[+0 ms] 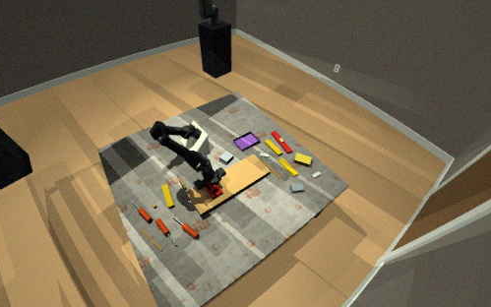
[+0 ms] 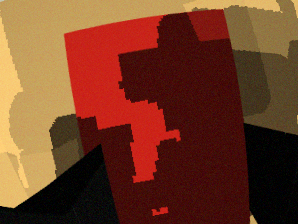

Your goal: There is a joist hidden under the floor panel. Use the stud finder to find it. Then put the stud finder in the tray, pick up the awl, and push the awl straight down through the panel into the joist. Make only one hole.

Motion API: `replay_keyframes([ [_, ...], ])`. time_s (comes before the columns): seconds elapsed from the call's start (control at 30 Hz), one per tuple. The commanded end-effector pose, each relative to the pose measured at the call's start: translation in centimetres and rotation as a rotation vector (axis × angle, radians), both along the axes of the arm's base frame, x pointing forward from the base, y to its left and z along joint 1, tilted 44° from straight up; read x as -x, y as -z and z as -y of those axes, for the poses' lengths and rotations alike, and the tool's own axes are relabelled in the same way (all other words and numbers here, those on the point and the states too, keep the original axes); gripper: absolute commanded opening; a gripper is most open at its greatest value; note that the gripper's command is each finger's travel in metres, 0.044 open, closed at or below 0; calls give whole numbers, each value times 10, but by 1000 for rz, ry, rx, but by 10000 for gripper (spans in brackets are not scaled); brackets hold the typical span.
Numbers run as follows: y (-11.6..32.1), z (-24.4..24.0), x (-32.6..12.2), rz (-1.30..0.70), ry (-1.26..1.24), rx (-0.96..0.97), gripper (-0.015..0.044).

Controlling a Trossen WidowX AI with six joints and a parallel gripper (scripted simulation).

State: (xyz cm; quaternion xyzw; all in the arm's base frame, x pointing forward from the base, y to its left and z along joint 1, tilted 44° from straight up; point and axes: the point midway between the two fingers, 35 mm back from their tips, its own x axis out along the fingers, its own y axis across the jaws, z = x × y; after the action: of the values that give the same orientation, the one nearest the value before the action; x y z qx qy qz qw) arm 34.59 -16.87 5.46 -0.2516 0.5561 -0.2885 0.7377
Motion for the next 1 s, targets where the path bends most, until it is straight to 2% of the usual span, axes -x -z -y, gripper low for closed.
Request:
replay_keyframes([
  [0.0,10,-9,-1,-2,-1,-1,0],
  [0.97,58,-59,-11,-2,-1,-4,0],
])
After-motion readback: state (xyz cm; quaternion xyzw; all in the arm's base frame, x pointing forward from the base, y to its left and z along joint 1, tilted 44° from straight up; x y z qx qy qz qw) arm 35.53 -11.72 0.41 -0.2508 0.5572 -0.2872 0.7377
